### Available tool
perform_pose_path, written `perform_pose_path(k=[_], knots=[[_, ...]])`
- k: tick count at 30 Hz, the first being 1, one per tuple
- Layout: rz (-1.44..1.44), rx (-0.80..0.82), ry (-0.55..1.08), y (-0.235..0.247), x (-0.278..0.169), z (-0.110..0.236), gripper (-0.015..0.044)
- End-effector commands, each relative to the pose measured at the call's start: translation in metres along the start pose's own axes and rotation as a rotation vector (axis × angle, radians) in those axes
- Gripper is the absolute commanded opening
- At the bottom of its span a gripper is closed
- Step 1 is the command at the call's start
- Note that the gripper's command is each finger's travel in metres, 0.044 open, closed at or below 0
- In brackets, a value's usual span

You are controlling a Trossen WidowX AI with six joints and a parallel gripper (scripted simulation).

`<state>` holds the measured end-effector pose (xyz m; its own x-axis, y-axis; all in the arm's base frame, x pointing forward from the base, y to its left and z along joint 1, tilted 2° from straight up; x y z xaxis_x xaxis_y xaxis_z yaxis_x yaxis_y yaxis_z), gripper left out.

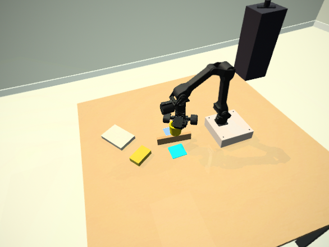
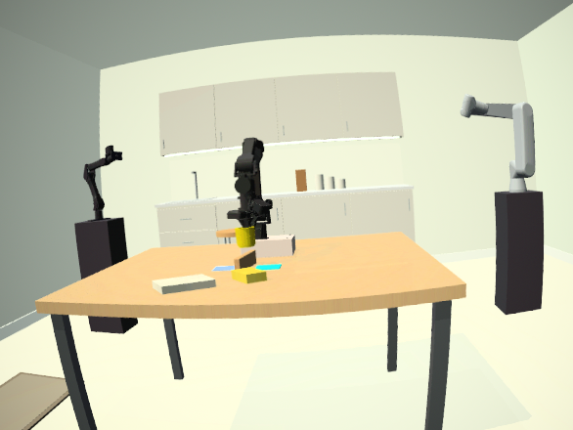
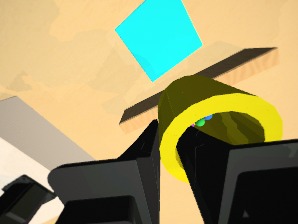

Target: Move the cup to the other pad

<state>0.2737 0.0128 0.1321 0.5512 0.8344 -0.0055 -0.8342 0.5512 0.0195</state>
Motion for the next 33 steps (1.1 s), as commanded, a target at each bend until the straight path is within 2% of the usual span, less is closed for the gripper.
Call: perform_pose_path(k=[1, 33], knots=[[-0.005, -0.001, -0.009, 0.002, 0.009, 0.002, 0.0], [-0.004, 0.002, -0.014, 0.028, 0.069, 0.006, 0.0]])
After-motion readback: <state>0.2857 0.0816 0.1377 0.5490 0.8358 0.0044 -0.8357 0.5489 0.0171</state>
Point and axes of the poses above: the point midway between the two fingers, 35 mm back from their tips, its own z axis back along the fingers, its own y axis across the jaws, x = y × z, the point moved 6 cm from there along z, back along the fingers, and after that the axes turned 8 degrees about -z, right-handed, at the moved point
